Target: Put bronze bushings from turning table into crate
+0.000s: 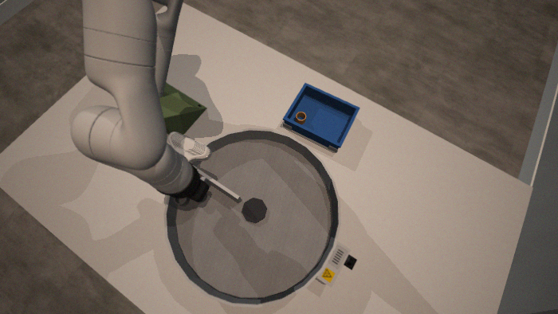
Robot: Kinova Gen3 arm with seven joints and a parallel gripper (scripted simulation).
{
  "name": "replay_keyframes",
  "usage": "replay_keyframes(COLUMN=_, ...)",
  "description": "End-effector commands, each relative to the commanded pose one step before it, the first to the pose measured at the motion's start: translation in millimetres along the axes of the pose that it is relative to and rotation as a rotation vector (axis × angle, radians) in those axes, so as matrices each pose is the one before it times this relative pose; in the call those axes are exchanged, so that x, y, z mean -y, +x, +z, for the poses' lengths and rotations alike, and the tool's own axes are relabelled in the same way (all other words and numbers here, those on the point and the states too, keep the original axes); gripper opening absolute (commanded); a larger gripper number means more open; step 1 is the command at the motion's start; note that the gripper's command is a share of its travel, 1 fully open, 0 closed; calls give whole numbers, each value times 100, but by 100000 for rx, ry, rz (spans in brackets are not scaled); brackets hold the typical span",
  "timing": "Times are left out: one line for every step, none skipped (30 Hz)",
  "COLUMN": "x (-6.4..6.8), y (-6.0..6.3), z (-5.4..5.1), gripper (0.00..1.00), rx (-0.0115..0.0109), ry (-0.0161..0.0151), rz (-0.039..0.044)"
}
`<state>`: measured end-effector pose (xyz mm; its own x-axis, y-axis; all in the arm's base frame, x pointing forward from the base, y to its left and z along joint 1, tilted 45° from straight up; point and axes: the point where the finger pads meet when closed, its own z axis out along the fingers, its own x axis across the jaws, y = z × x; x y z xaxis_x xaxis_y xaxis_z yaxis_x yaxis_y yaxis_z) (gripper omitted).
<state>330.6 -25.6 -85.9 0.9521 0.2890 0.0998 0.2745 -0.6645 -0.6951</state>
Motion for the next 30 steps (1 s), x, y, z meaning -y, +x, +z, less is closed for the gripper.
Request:
replay_keyframes(x=-52, y=30, z=-93, gripper=0, rx=-129, ry=-181, rz=-2)
replay_keyframes(x=-1, y=-1, z=-143, gripper=0, rx=10, ry=8, rz=4)
replay_keyframes(x=0, y=0, z=-150, gripper=0, rx=4, ry=2, rz=2)
replay_keyframes(x=0, y=0, z=-150, gripper=0, rx=4, ry=2, rz=2)
replay_keyframes(x=0, y=0, z=-150, gripper=0, rx=4, ry=2, rz=2)
replay_keyframes(x=0, y=0, z=-150, gripper=0, rx=4, ry=2, rz=2)
replay_keyframes(x=0, y=0, z=0, gripper=0, rx=0, ry=0, rz=0)
replay_keyframes(x=0, y=0, z=0, gripper=0, rx=0, ry=0, rz=0)
replay_keyframes(x=0, y=0, z=0, gripper=0, rx=0, ry=0, rz=0)
replay_keyframes(x=0, y=0, z=0, gripper=0, rx=0, ry=0, rz=0)
replay_keyframes(x=0, y=0, z=0, gripper=0, rx=0, ry=0, rz=0)
replay_keyframes(x=0, y=0, z=0, gripper=0, rx=0, ry=0, rz=0)
replay_keyframes(x=0, y=0, z=0, gripper=0, rx=0, ry=0, rz=0)
replay_keyframes(x=0, y=0, z=0, gripper=0, rx=0, ry=0, rz=0)
replay_keyframes(x=0, y=0, z=0, gripper=0, rx=0, ry=0, rz=0)
replay_keyframes(x=0, y=0, z=0, gripper=0, rx=0, ry=0, rz=0)
replay_keyframes(x=0, y=0, z=0, gripper=0, rx=0, ry=0, rz=0)
replay_keyframes(x=0, y=0, z=0, gripper=0, rx=0, ry=0, rz=0)
replay_keyframes(x=-1, y=-1, z=-143, gripper=0, rx=11, ry=9, rz=4)
replay_keyframes(x=0, y=0, z=-150, gripper=0, rx=4, ry=2, rz=2)
replay_keyframes(x=0, y=0, z=-150, gripper=0, rx=4, ry=2, rz=2)
replay_keyframes(x=0, y=0, z=-150, gripper=0, rx=4, ry=2, rz=2)
replay_keyframes(x=0, y=0, z=-150, gripper=0, rx=4, ry=2, rz=2)
replay_keyframes(x=0, y=0, z=0, gripper=0, rx=0, ry=0, rz=0)
replay_keyframes(x=0, y=0, z=0, gripper=0, rx=0, ry=0, rz=0)
replay_keyframes(x=0, y=0, z=0, gripper=0, rx=0, ry=0, rz=0)
replay_keyframes(x=0, y=0, z=0, gripper=0, rx=0, ry=0, rz=0)
replay_keyframes(x=0, y=0, z=0, gripper=0, rx=0, ry=0, rz=0)
replay_keyframes(x=0, y=0, z=0, gripper=0, rx=0, ry=0, rz=0)
replay_keyframes(x=0, y=0, z=0, gripper=0, rx=0, ry=0, rz=0)
